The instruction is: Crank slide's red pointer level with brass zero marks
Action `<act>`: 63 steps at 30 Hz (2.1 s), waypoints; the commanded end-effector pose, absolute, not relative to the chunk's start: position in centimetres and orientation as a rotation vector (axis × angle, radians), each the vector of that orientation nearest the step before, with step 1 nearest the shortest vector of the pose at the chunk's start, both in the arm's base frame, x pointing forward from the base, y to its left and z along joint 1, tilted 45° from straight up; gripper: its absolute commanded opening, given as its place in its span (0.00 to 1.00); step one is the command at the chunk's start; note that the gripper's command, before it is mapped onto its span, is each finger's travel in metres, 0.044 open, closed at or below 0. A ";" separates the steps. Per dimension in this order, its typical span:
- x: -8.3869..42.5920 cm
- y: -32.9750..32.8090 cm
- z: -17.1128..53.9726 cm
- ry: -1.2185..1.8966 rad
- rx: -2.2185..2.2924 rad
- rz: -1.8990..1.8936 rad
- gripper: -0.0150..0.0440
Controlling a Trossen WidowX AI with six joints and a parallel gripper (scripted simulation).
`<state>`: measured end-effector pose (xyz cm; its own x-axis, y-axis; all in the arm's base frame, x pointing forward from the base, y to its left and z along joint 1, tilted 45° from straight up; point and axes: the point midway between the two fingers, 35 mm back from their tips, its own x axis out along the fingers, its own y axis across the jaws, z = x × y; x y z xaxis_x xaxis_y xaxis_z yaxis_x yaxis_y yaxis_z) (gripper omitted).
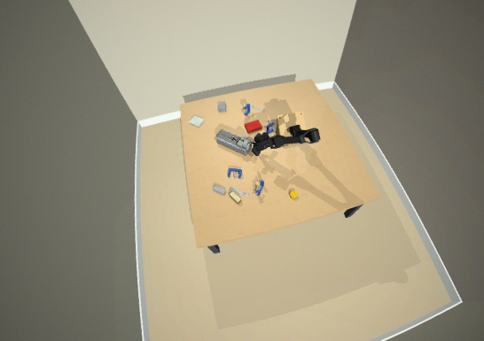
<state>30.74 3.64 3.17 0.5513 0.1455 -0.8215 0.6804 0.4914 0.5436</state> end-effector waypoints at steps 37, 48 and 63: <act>33.2 7.4 3.0 0.968 1.033 -0.389 0.25; 33.4 7.5 3.2 0.968 1.033 -0.389 0.25; 33.6 7.6 3.4 0.968 1.033 -0.389 0.25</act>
